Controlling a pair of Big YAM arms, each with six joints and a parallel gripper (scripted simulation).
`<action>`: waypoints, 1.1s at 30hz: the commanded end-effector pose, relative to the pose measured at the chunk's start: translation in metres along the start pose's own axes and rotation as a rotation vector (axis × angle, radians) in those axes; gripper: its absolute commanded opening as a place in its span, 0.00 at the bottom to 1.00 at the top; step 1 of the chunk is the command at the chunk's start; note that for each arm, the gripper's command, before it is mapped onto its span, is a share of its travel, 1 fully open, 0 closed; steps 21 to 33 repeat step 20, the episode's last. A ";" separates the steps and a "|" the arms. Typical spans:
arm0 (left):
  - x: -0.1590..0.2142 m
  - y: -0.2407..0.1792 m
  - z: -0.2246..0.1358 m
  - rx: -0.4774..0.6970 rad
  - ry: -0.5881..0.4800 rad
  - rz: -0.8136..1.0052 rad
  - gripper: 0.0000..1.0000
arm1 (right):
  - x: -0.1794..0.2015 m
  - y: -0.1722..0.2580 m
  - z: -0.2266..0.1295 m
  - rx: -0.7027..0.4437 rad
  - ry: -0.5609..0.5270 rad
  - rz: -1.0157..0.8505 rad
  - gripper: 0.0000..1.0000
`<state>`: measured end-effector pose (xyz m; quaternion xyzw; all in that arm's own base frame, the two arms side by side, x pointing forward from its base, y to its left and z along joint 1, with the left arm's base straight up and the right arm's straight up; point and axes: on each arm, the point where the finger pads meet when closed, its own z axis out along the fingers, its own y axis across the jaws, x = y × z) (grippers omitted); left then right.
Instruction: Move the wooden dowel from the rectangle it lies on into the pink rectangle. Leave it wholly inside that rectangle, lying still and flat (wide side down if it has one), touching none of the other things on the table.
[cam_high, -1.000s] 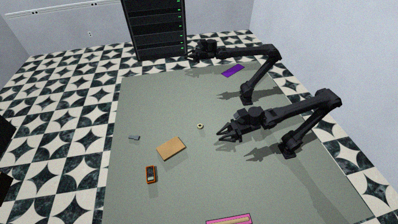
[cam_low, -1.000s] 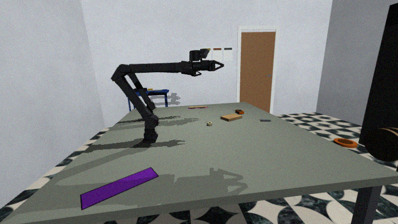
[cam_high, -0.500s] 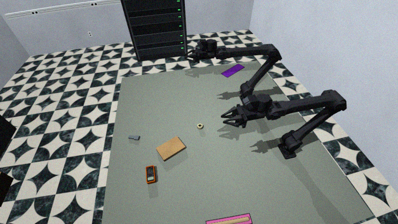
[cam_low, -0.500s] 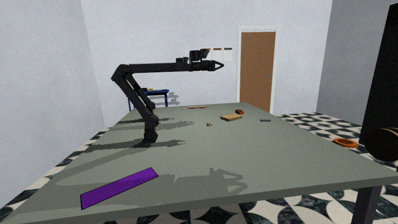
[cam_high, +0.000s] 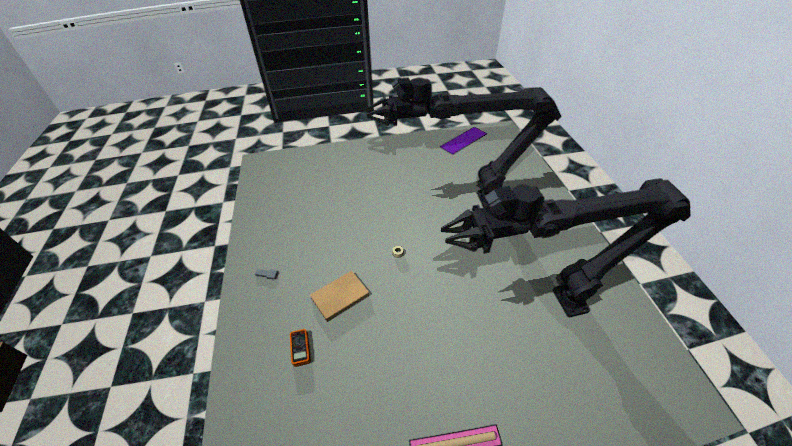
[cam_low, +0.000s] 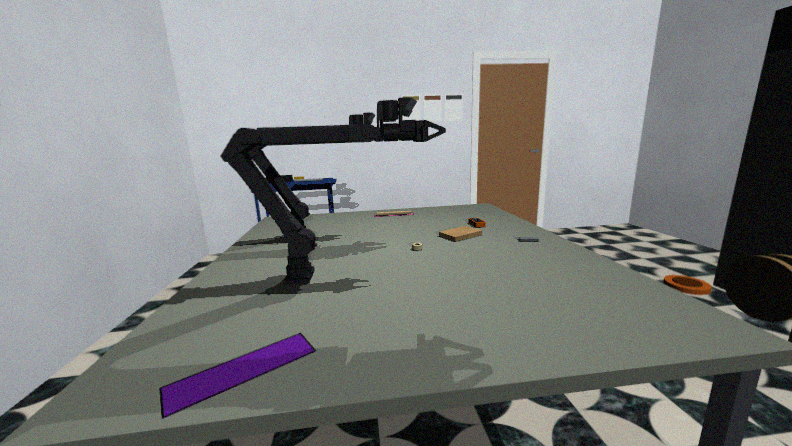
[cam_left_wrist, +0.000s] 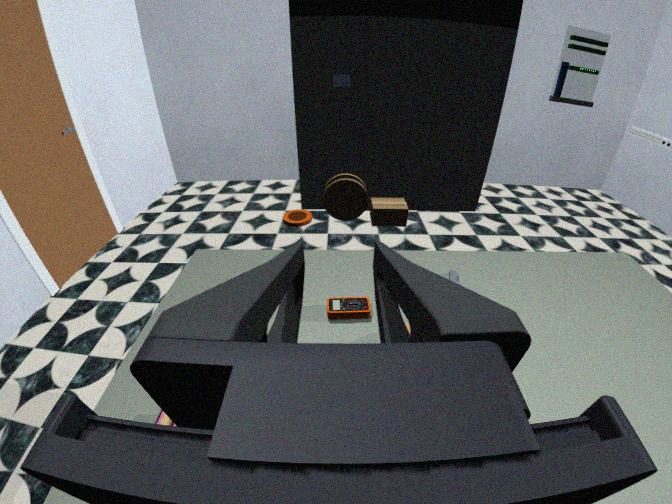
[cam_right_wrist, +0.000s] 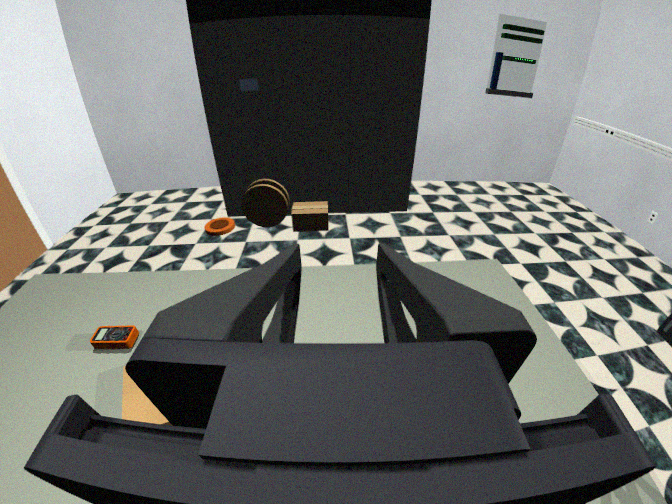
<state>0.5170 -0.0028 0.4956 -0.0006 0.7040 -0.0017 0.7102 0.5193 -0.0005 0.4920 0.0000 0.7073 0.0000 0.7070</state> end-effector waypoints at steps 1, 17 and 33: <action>-0.042 0.008 0.003 -0.011 -0.057 0.017 0.35 | -0.019 0.007 -0.006 -0.009 -0.047 -0.015 0.38; -0.043 0.009 0.005 -0.012 -0.065 0.015 0.35 | -0.020 0.007 -0.006 -0.009 -0.049 -0.015 0.38; -0.043 0.009 0.005 -0.012 -0.065 0.015 0.35 | -0.020 0.007 -0.006 -0.009 -0.049 -0.015 0.38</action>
